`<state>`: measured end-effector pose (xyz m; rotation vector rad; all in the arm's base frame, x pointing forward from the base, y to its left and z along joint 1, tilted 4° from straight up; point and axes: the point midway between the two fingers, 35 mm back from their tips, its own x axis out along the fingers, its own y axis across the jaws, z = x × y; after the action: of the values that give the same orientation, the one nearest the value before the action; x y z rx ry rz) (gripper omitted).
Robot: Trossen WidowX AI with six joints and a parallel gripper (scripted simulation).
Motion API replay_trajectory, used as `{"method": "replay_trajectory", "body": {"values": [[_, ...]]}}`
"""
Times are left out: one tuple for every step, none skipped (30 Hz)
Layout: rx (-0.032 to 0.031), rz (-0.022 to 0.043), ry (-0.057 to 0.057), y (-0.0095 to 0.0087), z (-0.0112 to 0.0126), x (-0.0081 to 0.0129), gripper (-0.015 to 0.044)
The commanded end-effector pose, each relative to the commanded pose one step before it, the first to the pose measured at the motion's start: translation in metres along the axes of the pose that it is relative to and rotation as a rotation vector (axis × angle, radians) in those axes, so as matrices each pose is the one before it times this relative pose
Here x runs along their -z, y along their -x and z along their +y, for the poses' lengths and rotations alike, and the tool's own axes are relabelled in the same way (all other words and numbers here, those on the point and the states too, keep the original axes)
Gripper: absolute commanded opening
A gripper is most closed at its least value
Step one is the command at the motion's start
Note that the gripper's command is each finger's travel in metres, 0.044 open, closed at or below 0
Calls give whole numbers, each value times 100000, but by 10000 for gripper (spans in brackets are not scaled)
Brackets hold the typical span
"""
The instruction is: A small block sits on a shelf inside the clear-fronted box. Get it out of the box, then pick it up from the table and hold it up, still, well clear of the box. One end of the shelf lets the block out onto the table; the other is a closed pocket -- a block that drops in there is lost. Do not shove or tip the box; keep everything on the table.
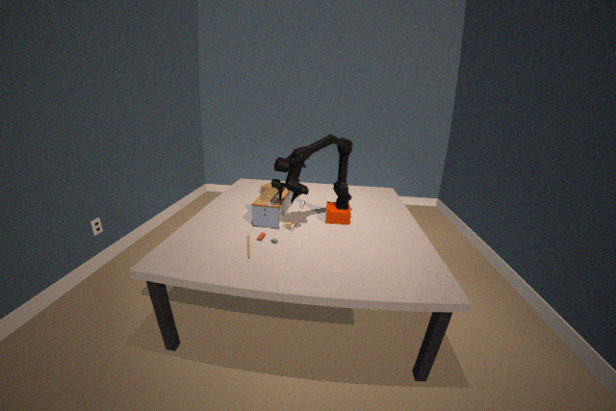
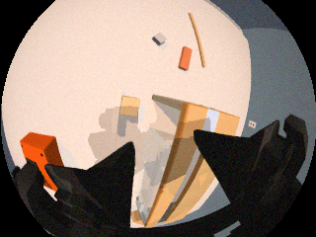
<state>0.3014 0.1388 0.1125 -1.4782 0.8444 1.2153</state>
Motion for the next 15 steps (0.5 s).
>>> {"method": "replay_trajectory", "body": {"values": [[7900, 11366, 91274, 1640, 100, -937, 285], [14, 503, 5688, 42, -28, -47, 285], [-11, 490, 5665, 41, -29, -44, 285], [-34, 469, 5660, 40, -30, -40, 285], [-46, 380, 5603, 33, -26, -31, 285], [-55, 322, 5197, 28, -24, -25, 285], [-45, 217, 2503, 19, -17, -16, 285], [-11, 51, 594, 5, -4, -4, 285], [0, 0, 0, 0, 0, 0, 285], [0, 0, 0, 0, 0, 0, 285], [0, 0, 0, 0, 0, 0, 285], [0, 0, 0, 0, 0, 0, 285], [0, 0, 0, 0, 0, 0, 285], [0, 0, 0, 0, 0, 0, 285], [0, 0, 0, 0, 0, 0, 285]]}}
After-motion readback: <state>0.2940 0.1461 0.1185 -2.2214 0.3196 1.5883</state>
